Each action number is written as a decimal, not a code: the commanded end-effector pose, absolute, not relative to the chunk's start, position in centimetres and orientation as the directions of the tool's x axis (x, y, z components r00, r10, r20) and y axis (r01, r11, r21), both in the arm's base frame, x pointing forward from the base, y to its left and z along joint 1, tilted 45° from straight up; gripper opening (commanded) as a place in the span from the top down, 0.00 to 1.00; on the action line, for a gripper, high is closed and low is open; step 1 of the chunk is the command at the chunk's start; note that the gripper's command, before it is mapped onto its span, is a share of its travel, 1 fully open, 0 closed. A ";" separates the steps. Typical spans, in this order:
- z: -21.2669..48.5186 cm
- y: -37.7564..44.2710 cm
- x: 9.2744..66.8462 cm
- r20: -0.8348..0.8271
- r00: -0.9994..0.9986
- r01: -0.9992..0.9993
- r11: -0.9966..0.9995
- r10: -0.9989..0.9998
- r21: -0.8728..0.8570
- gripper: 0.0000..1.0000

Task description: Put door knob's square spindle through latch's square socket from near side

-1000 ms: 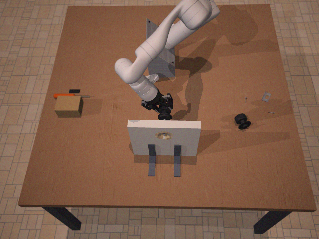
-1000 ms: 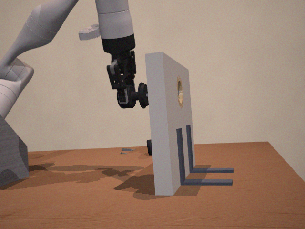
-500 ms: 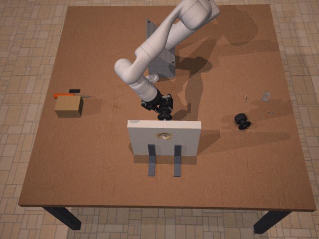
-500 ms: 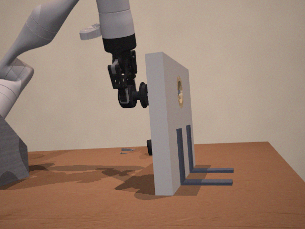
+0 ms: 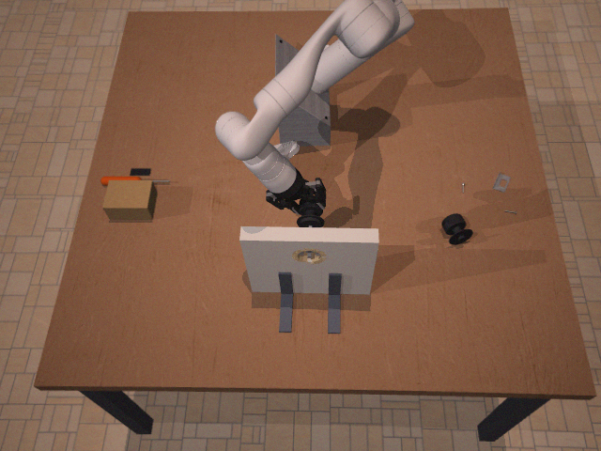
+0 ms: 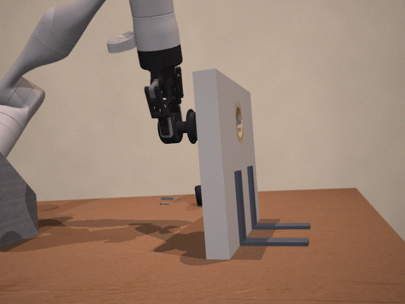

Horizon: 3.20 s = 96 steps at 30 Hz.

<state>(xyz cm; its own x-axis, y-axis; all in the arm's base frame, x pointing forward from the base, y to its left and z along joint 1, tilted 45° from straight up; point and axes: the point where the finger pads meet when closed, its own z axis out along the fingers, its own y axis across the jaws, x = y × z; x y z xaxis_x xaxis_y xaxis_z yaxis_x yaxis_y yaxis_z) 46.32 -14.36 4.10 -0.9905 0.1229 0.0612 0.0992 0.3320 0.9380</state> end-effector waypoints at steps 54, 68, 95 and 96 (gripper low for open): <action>4.1 -14.6 47.3 0.060 -0.990 0.098 0.333 0.124 0.938 0.37; 4.1 -14.7 47.8 0.060 -0.990 0.098 0.333 0.124 0.938 0.37; 4.1 -14.8 48.3 0.060 -0.990 0.098 0.333 0.124 0.938 0.37; 4.1 -14.8 48.3 0.060 -0.990 0.098 0.333 0.124 0.938 0.37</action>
